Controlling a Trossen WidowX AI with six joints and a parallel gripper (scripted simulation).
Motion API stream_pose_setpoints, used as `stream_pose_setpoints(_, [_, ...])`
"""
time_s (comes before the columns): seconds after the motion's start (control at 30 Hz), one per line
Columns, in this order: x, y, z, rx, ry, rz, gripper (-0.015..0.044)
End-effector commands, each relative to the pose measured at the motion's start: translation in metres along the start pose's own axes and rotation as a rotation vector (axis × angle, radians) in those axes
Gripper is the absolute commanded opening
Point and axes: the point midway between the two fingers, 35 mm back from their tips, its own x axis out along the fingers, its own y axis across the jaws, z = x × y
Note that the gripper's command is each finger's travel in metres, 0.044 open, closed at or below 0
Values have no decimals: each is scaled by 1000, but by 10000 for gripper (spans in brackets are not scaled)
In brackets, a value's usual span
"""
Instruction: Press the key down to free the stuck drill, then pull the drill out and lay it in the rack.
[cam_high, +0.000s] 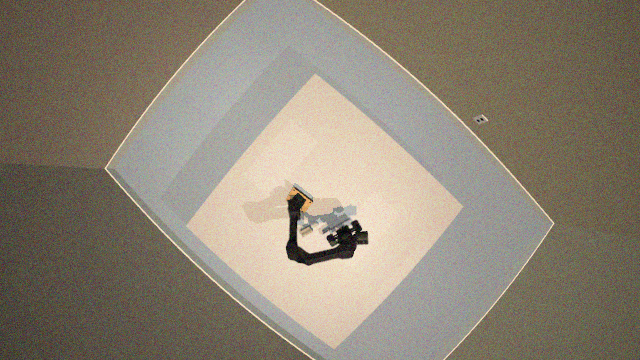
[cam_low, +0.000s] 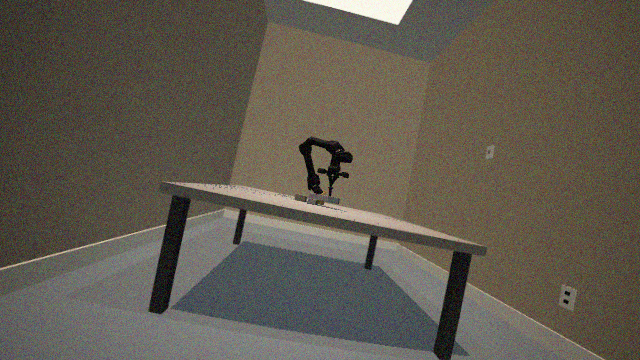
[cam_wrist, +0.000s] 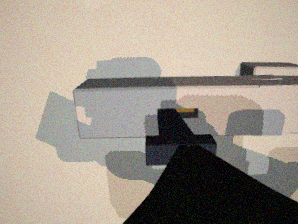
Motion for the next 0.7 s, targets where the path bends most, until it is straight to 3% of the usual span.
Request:
stream_pose_setpoints(0.0, [0,-1,2,-3,-3,-6,0])
stream_pose_setpoints(0.67, [1,2,1,-3,-3,-6,0])
